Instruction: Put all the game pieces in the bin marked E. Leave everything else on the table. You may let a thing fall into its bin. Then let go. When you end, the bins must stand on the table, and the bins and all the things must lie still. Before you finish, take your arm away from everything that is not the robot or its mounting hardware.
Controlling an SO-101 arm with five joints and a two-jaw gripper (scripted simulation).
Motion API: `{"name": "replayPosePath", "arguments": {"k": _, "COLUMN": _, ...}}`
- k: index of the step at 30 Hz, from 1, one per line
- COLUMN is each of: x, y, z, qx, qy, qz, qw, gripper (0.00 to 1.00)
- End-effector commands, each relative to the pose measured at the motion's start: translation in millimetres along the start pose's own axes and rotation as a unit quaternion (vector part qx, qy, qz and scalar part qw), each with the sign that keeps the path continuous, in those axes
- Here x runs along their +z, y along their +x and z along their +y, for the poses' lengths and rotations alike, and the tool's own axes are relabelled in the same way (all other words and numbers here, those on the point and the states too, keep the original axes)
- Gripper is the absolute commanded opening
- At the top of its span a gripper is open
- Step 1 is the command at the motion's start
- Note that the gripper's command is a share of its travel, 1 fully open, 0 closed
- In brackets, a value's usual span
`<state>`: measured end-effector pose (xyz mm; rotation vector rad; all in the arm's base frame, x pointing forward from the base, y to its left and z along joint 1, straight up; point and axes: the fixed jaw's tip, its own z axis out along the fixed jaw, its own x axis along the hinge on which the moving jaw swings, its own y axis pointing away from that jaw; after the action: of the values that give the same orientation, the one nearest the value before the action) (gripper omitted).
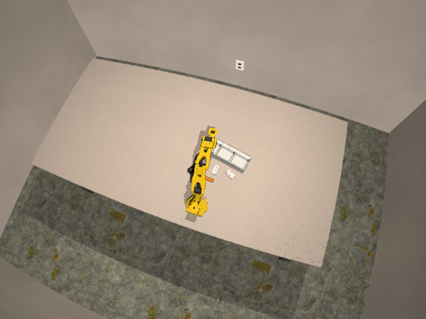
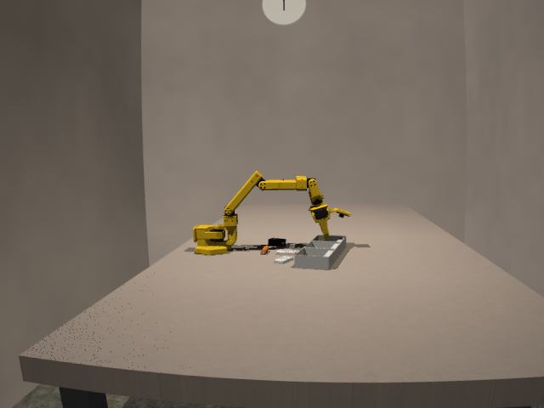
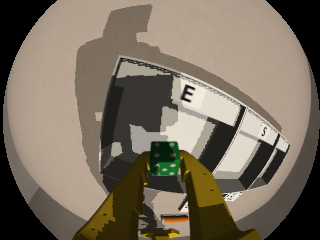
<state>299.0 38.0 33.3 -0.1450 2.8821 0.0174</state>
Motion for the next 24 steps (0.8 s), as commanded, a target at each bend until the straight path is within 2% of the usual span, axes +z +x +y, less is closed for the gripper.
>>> {"name": "replayPosePath", "arguments": {"k": 1, "x": -16.0, "y": -12.4, "z": 2.1, "qx": 0.002, "qy": -0.002, "qz": -0.043, "qw": 0.999, "gripper": 0.0}}
{"name": "replayPosePath", "arguments": {"k": 24, "x": -6.4, "y": -10.6, "z": 2.1, "qx": 0.002, "qy": -0.002, "qz": -0.043, "qw": 0.999, "gripper": 0.0}}
